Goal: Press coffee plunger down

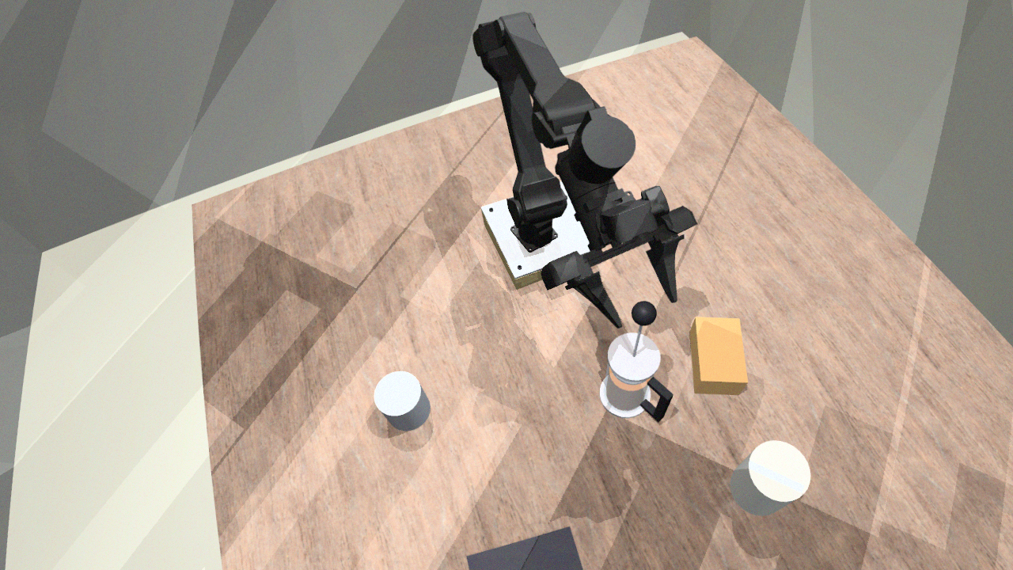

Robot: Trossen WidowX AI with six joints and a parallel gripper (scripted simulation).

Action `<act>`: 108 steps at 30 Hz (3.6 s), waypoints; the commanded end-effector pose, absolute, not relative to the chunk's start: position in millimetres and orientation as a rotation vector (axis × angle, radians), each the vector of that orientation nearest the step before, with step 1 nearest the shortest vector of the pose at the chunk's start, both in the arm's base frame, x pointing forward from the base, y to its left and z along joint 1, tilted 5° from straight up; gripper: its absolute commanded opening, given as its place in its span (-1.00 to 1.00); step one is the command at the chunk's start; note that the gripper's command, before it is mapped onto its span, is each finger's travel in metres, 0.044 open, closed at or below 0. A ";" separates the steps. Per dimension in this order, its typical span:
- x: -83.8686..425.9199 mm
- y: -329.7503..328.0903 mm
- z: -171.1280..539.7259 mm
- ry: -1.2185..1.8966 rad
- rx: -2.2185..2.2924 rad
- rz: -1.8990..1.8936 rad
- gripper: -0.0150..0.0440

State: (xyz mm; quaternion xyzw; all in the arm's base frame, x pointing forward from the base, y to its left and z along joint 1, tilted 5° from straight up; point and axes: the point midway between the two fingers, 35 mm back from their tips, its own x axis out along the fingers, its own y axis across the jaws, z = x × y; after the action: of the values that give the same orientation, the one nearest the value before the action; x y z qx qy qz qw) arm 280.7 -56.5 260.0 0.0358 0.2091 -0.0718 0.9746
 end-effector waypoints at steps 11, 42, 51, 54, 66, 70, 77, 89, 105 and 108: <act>282.1 -57.2 256.8 0.429 0.077 -0.149 -0.08; 292.2 -57.5 217.9 0.429 0.077 -0.149 -0.08; 295.4 -57.3 203.3 0.428 0.077 -0.149 -0.08; 296.5 -57.2 198.4 0.428 0.077 -0.149 -0.08; 301.3 -56.7 178.9 0.428 0.077 -0.149 -0.08; 303.6 -56.5 173.1 0.428 0.077 -0.148 -0.08; 310.2 -56.8 166.7 0.427 0.078 -0.148 -0.08; 317.9 -57.7 168.8 0.427 0.078 -0.148 -0.08; 321.4 -58.4 170.7 0.426 0.077 -0.148 -0.08; 321.9 -58.5 171.0 0.426 0.077 -0.148 -0.08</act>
State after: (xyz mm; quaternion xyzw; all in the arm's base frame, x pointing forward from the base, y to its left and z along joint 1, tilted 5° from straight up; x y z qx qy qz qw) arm 321.5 -59.0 186.3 0.0311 0.1865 -0.0738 0.9792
